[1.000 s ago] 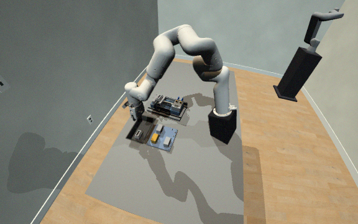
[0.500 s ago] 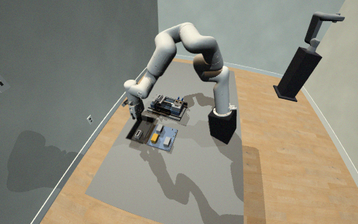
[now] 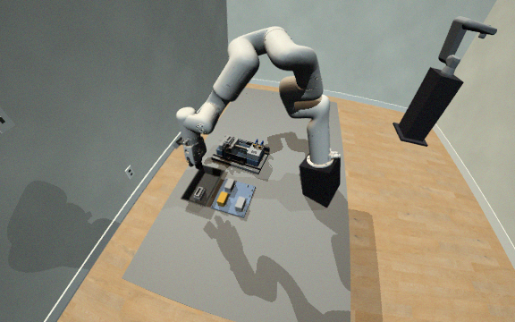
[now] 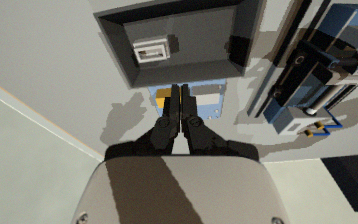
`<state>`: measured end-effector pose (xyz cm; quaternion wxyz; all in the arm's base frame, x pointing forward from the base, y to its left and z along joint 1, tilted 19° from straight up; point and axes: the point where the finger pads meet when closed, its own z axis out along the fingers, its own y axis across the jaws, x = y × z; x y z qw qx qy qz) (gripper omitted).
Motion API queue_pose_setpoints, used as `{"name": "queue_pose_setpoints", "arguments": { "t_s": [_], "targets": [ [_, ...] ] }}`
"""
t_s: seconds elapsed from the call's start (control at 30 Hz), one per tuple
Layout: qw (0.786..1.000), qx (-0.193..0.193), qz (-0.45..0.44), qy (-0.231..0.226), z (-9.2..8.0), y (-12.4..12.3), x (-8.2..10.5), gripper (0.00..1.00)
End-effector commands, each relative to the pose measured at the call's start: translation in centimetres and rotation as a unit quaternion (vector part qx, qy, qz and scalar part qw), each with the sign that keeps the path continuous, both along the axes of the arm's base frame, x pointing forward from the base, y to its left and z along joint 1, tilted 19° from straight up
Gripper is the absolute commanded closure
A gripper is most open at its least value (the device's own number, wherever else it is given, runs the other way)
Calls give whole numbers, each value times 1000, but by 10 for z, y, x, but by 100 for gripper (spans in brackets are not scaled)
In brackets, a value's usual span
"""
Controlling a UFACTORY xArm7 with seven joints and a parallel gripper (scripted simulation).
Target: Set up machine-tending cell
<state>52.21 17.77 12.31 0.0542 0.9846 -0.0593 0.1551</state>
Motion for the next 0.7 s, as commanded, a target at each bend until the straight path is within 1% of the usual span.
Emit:
{"name": "queue_pose_setpoints", "arguments": {
  "t_s": [0.0,0.23,0.53,0.57,0.63,0.67],
  "targets": [
    [1000,1,0,-2,9,2,-1,100],
    [1000,1,0,-2,17,3,-4,100],
    [1000,1,0,-2,18,2,-4,100],
    [1000,1,1,-4,21,-5,-3,100],
    [1000,0,1,-9,32,-39,1,100],
    [1000,0,1,-9,33,-43,2,100]
  ]
}}
